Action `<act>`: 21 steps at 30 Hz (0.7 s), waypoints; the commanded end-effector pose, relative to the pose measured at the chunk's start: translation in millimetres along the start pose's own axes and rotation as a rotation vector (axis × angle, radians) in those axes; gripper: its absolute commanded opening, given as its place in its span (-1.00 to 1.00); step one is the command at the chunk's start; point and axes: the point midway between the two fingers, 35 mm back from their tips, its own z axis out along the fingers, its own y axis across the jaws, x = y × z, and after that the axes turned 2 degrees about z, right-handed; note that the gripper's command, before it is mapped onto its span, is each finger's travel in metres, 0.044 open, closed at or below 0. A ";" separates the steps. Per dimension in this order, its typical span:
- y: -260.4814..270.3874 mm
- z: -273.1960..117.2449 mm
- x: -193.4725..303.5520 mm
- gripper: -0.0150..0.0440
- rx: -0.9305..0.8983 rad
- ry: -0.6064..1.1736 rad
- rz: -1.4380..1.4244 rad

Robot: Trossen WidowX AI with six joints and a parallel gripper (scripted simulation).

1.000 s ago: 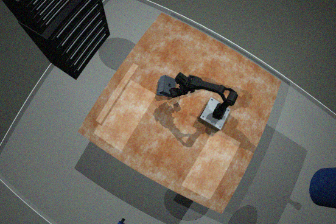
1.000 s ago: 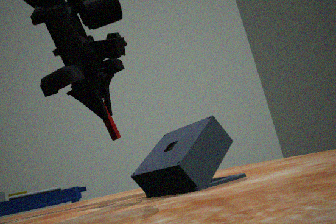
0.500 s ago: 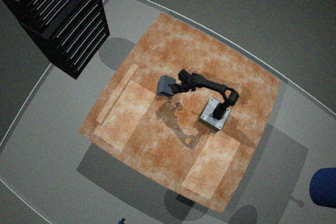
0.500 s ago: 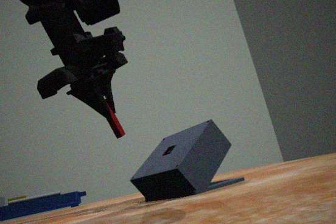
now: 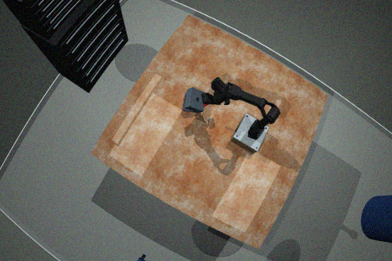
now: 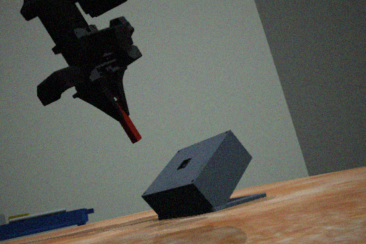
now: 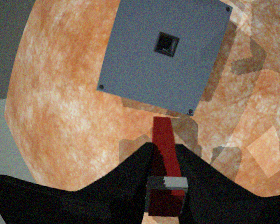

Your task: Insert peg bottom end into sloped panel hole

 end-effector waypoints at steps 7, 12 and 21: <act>-4.9 -5.7 -11.2 -0.49 -0.035 -0.021 0.073; -7.7 -8.9 -17.3 -0.49 -0.052 -0.034 0.109; -13.0 -15.0 -28.1 -0.49 -0.082 -0.058 0.172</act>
